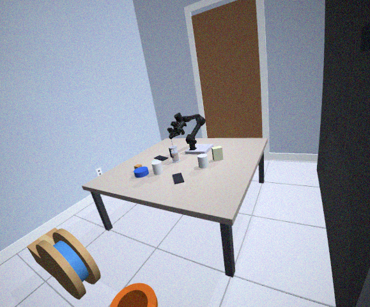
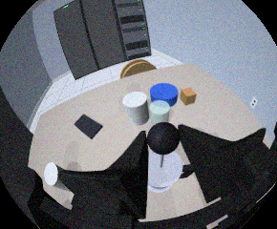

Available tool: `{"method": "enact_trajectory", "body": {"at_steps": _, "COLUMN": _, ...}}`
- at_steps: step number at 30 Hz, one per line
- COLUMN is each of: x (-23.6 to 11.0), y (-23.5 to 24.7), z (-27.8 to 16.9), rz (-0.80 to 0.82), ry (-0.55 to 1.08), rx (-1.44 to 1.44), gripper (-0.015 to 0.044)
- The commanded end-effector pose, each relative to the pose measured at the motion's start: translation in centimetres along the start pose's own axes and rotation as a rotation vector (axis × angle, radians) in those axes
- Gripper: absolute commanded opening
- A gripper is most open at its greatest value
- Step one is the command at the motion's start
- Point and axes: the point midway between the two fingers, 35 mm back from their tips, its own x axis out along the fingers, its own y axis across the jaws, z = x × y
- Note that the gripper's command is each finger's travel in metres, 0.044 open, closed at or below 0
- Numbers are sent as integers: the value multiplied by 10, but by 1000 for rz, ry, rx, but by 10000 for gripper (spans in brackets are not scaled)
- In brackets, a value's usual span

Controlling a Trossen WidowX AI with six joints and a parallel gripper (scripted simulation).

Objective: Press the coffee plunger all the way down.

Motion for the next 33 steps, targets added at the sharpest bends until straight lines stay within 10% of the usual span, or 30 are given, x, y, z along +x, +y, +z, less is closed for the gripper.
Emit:
{"method": "enact_trajectory", "body": {"at_steps": 1, "x": 11, "y": 0, "z": -25, "rz": 2, "ry": 63, "rx": -9, "gripper": 125}}
{"method": "enact_trajectory", "body": {"at_steps": 33, "x": 35, "y": -1, "z": -51, "rz": 2, "ry": 62, "rx": -9, "gripper": 125}}
